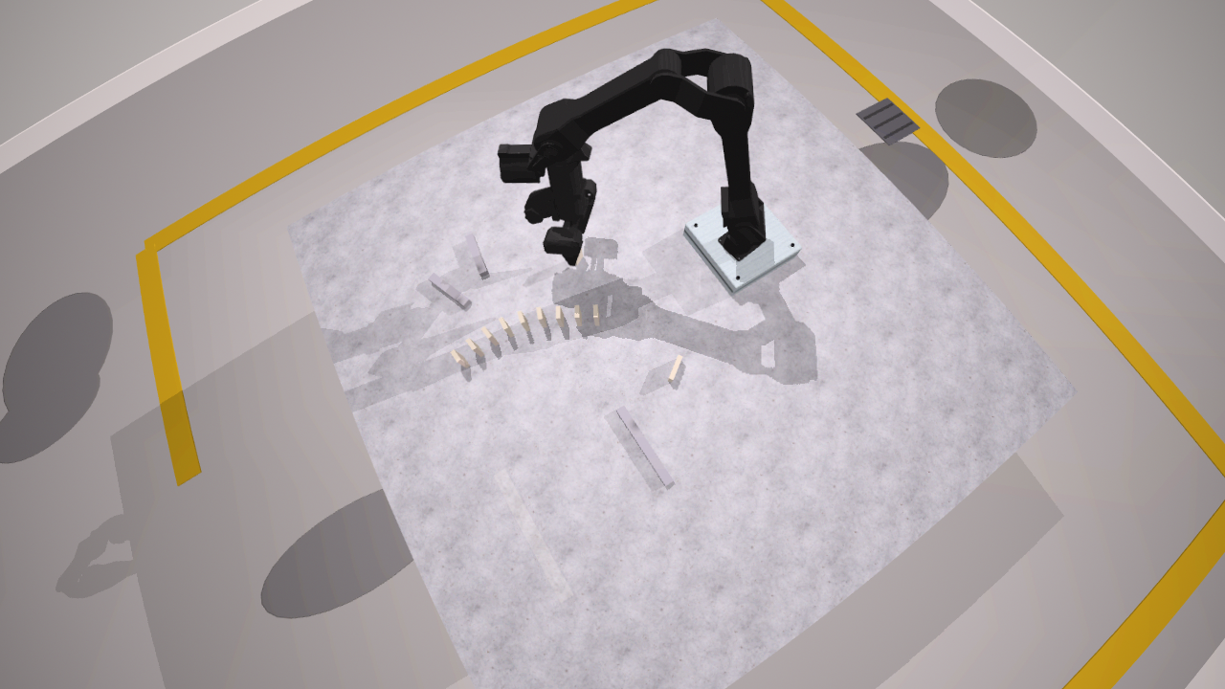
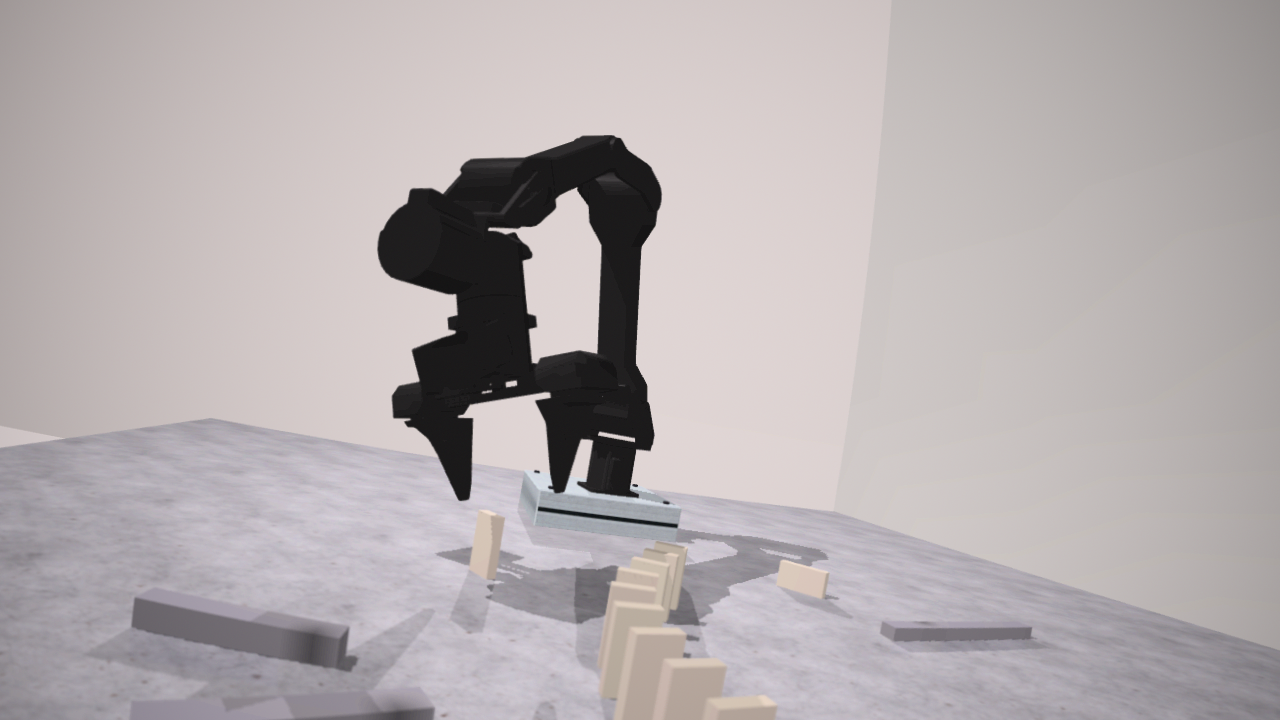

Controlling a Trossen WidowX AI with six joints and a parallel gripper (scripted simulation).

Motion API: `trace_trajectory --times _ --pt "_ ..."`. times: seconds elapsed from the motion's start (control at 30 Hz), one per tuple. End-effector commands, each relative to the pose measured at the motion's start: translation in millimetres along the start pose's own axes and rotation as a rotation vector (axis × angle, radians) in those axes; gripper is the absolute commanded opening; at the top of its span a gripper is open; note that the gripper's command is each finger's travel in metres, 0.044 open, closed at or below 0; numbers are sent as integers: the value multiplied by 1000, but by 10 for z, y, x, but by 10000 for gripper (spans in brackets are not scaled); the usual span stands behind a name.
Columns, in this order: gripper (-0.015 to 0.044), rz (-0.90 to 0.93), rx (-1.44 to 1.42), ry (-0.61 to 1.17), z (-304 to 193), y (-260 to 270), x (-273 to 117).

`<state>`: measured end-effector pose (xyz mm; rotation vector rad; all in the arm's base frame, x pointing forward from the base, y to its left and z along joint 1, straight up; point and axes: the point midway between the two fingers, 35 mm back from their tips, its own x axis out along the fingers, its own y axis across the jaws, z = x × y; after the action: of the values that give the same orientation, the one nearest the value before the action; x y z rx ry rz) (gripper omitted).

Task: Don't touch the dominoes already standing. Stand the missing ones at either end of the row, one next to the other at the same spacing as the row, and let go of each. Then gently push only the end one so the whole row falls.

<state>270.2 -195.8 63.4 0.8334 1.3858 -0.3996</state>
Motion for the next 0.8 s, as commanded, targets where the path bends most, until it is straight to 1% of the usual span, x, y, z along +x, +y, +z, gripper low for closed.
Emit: trace_trajectory --times 0.0,0.37,0.6,0.77 --pt "440 -268 343 -110 16 113 -390" --pt "440 -268 343 -110 19 111 -374" --pt "440 -268 343 -110 57 -48 178" --pt "440 -268 343 -110 54 -69 238"
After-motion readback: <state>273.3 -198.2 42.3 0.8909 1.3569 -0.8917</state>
